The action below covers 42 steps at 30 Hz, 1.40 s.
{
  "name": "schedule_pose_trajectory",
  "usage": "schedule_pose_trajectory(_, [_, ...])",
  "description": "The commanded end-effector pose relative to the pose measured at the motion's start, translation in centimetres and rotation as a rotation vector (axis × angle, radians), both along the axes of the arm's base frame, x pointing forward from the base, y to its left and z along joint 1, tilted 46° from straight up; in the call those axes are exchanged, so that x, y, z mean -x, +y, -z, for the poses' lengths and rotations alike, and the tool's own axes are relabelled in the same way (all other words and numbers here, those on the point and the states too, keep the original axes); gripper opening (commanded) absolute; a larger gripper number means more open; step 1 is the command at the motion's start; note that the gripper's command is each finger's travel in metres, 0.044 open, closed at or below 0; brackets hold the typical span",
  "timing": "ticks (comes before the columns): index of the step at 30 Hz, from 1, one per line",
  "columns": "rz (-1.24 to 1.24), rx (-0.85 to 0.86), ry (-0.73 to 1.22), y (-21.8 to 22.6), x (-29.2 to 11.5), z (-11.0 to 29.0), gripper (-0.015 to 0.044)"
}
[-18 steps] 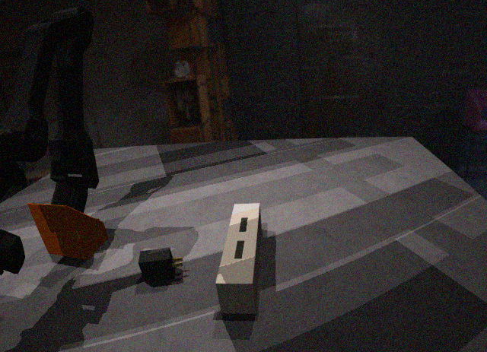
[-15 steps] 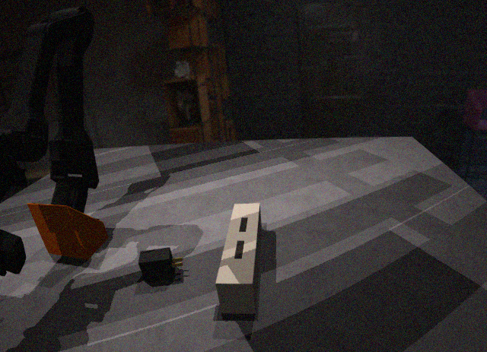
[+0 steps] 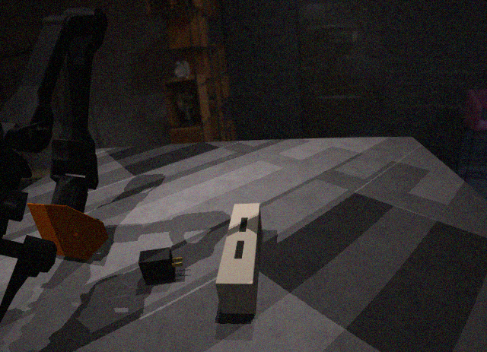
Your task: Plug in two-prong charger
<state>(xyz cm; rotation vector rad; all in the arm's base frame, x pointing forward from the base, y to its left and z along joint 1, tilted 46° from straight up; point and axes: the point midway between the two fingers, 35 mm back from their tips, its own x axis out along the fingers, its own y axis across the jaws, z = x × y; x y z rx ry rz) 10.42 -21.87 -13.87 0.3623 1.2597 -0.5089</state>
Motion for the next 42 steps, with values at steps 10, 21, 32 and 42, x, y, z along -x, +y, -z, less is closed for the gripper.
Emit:
schedule_pose_trajectory(10, [-0.269, -0.156, -0.006, 2.5, -4.0, -0.6, 0.0440])
schedule_pose_trajectory(21, [-0.489, -0.301, -0.010, 5.5, -6.7, -2.0, 0.0440])
schedule_pose_trajectory(32, [-0.694, -0.449, -0.013, 9.0, -8.7, -4.4, 0.0440])
schedule_pose_trajectory(42, [-0.864, -0.586, -0.017, 12.3, -10.1, -7.3, 0.0440])
